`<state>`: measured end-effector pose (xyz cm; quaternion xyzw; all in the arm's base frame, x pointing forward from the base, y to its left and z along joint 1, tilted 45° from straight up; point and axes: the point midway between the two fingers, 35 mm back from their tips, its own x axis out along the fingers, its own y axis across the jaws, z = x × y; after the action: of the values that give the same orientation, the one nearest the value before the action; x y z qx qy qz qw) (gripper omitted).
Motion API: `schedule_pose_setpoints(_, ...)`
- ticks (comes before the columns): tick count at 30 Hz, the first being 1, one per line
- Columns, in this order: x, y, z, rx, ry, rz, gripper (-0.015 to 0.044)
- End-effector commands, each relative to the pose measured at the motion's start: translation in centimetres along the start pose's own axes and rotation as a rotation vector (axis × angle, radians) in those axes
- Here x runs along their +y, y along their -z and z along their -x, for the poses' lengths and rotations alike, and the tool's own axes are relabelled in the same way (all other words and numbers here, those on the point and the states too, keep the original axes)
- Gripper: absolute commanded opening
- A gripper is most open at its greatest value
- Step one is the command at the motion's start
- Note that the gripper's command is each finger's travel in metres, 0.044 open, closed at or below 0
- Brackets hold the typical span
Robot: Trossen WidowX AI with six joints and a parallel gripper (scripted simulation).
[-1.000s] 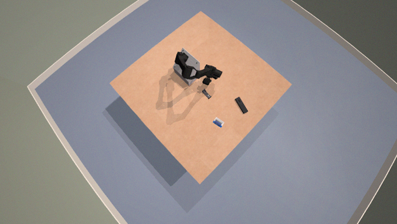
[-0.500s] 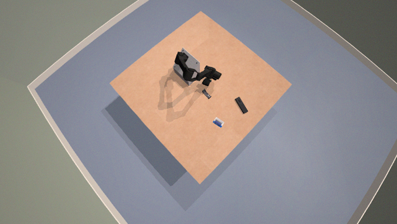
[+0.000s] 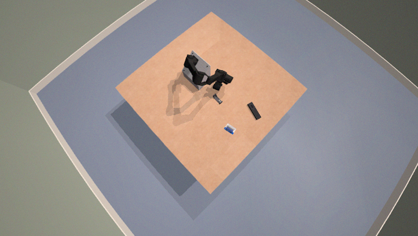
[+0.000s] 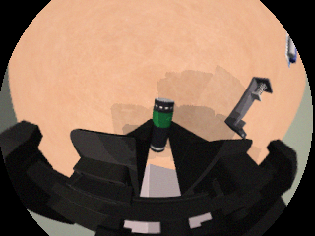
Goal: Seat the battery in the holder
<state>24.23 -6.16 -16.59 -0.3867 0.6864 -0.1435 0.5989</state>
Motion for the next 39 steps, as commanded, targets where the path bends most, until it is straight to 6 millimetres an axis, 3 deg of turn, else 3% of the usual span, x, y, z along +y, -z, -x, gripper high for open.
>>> schedule_pose_setpoints(1, 0.1, -0.3, 2.4, -0.009, -0.003, -0.001, 0.0065)
schedule_pose_setpoints(4, 0.1, -0.2, 4.4, -0.008, -0.002, -0.001, 0.0065)
schedule_pose_setpoints(9, -0.6, -0.6, 4.7, -0.009, -0.003, -0.027, 0.0065)
schedule_pose_setpoints(15, -7.3, -3.5, 6.1, -0.014, -0.008, -0.247, 0.0065)
schedule_pose_setpoints(21, -14.2, -4.3, 7.3, -0.018, -0.009, -0.439, 0.0065)
schedule_pose_setpoints(27, -14.2, -4.1, 7.1, -0.004, -0.014, -0.440, 0.0065)
schedule_pose_setpoints(39, -13.9, -3.8, 4.3, 0.177, -0.052, -0.436, 0.0065)
